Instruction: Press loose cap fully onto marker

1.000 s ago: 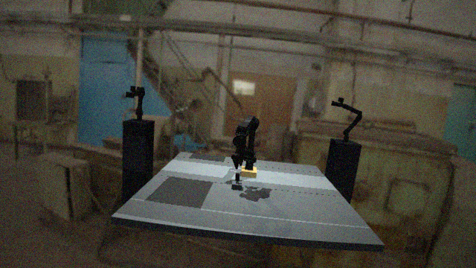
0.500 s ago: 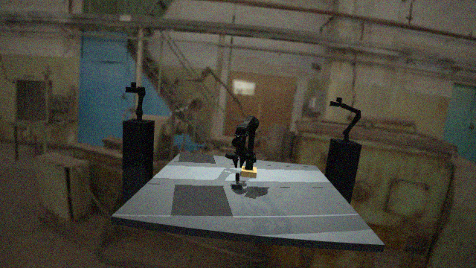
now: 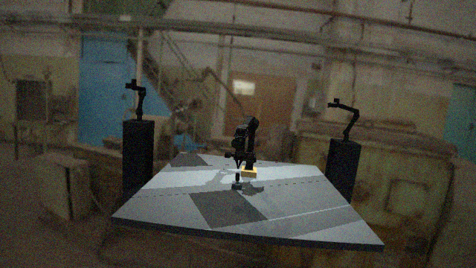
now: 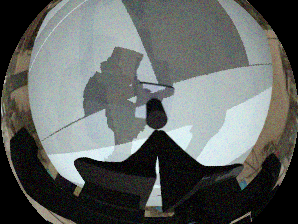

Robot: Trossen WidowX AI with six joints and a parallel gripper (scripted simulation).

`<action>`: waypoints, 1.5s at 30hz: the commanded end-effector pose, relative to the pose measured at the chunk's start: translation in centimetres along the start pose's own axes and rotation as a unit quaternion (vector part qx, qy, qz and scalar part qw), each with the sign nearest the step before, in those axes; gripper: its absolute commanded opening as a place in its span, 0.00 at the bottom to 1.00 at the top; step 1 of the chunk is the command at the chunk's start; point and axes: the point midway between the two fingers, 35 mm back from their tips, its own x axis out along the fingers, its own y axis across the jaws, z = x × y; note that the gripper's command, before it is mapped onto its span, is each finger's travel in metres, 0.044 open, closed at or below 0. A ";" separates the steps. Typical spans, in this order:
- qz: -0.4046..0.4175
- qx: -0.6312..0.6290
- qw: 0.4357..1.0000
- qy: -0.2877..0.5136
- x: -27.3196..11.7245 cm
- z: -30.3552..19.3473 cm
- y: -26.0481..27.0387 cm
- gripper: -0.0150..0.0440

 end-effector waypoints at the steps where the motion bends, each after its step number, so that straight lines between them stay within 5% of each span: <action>1: 0.001 0.007 1.000 0.000 0.2 0.0 0.0 0.25; 35: -0.001 0.005 1.000 -0.005 3.4 0.1 0.0 0.25; 45: -0.001 0.005 1.000 -0.005 -5.5 0.2 0.0 0.25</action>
